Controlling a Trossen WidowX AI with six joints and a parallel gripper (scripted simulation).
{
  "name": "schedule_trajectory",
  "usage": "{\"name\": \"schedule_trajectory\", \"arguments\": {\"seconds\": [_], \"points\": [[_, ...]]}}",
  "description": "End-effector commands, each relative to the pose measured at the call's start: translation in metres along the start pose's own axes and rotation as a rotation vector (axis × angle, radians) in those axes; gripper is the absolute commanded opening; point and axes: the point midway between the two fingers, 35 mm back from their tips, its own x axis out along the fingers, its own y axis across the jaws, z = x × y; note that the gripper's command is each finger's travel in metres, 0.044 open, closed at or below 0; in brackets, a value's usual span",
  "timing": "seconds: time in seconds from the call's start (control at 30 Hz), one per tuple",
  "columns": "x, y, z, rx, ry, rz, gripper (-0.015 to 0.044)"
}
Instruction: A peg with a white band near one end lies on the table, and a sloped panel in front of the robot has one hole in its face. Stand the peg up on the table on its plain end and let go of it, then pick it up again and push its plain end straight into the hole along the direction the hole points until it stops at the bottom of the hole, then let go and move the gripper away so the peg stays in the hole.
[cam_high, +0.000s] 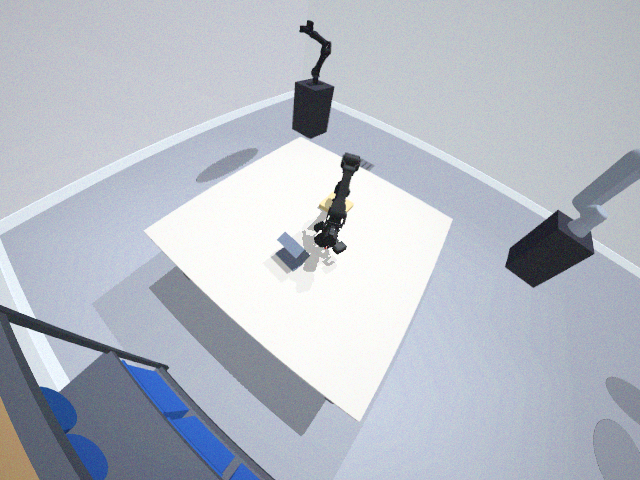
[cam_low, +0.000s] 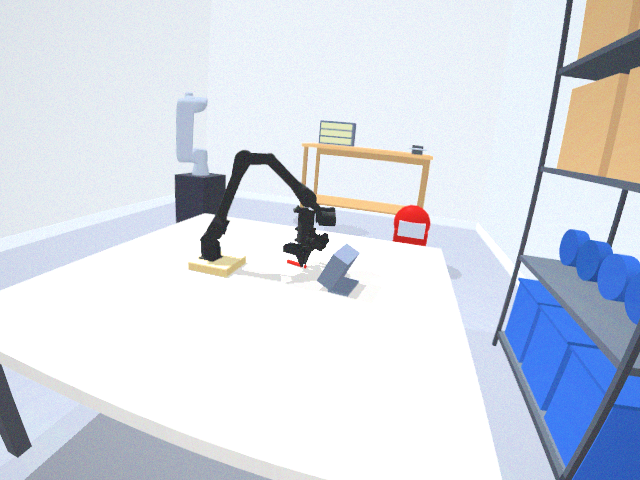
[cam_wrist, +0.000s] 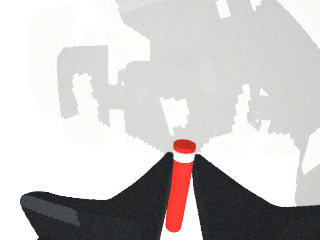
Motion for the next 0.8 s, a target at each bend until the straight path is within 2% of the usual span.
{"name": "schedule_trajectory", "arguments": {"seconds": [0.0,0.77], "points": [[-0.001,0.000,-0.001,0.002,-0.020,-0.001,0.0050],[-0.015,0.000,-0.010,0.001,-0.229,-0.001,0.0050]]}}
